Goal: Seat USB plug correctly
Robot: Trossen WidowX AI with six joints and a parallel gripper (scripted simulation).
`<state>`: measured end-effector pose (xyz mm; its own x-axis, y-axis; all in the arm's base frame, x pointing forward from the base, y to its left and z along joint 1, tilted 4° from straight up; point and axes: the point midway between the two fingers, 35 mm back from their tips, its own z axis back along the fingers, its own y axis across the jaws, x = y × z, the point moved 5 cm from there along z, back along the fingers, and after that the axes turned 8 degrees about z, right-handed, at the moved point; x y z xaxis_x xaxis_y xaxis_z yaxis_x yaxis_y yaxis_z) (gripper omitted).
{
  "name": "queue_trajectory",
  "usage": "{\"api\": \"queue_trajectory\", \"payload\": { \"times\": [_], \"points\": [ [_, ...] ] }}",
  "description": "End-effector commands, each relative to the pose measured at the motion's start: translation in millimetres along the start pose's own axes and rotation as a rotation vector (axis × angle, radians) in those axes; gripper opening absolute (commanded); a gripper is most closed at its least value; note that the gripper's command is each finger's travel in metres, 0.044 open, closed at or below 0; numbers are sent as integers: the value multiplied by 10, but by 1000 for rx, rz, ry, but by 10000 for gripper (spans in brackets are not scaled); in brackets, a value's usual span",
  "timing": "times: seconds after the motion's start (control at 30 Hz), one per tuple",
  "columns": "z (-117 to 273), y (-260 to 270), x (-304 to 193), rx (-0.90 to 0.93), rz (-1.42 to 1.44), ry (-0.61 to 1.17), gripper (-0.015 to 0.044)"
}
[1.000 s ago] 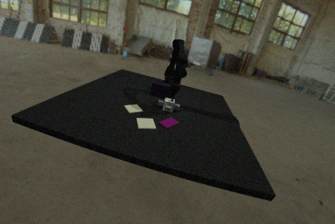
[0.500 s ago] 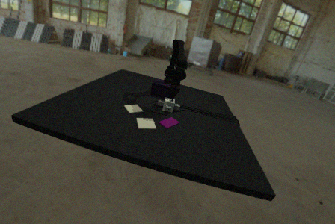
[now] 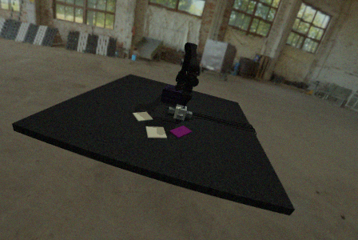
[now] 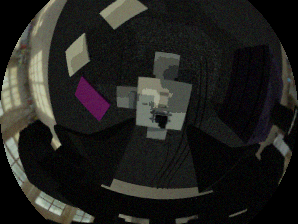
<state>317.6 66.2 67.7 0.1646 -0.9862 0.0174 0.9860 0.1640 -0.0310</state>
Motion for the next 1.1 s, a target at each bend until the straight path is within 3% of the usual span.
{"api": "queue_trajectory", "payload": {
  "times": [0.0,0.27,1.07],
  "points": [
    [2,2,0,1,0,0,230],
    [2,2,0,1,0,0,20],
    [34,2,0,1,0,0,0]
  ]
}}
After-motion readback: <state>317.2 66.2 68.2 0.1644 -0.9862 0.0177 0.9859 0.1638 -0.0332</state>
